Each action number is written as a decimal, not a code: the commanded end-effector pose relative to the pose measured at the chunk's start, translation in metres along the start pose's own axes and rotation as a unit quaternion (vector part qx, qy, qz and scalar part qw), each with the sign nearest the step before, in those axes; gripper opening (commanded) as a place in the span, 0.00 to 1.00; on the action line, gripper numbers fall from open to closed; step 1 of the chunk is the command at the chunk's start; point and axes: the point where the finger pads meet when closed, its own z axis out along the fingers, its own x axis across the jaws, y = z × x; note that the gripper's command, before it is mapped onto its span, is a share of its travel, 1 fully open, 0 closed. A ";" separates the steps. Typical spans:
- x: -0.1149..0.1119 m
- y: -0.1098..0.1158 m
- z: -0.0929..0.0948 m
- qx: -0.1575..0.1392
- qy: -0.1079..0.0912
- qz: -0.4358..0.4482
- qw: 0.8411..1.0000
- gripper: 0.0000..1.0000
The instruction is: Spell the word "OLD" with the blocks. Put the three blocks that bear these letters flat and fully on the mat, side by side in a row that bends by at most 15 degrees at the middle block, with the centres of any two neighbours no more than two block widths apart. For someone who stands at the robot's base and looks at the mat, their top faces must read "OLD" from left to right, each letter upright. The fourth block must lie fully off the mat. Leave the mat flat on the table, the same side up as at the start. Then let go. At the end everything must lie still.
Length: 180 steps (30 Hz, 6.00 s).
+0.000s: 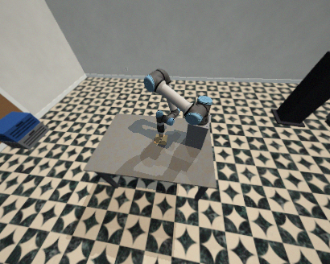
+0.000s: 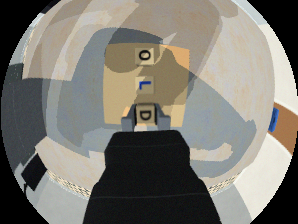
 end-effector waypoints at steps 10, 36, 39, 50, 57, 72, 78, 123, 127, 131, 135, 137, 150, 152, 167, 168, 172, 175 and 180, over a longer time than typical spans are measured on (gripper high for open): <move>0.001 0.000 0.000 0.000 0.001 0.000 1.000 0.49; 0.002 0.000 0.000 0.000 0.001 0.000 1.000 0.49; 0.002 0.000 0.000 0.000 0.001 0.000 1.000 0.49; 0.002 0.000 0.003 0.000 0.001 0.000 1.000 0.49; 0.002 0.000 0.004 0.000 0.001 0.000 1.000 0.49; 0.002 0.000 0.004 0.000 0.001 0.000 1.000 0.49; 0.002 0.000 0.004 0.000 0.001 0.000 1.000 0.49; 0.002 0.000 0.000 0.000 0.001 0.000 1.000 0.79; 0.002 0.000 -0.004 0.000 0.001 0.000 1.000 0.79; 0.002 0.000 -0.016 0.000 0.001 0.000 1.000 0.79; 0.002 0.000 -0.034 0.000 0.001 0.000 1.000 0.79; 0.002 0.000 -0.043 0.000 0.001 0.000 1.000 0.79; 0.002 0.000 -0.082 0.000 0.001 0.000 1.000 0.79; 0.002 0.000 -0.084 0.000 0.001 0.000 1.000 0.79; 0.001 0.000 -0.086 0.000 0.001 0.000 1.000 1.00; 0.001 0.000 -0.086 0.000 0.001 0.000 1.000 1.00; 0.001 0.000 -0.086 0.000 0.001 0.000 1.000 1.00; 0.001 0.000 -0.086 0.000 0.001 0.000 1.000 1.00; 0.001 0.000 -0.086 0.000 0.001 0.000 1.000 1.00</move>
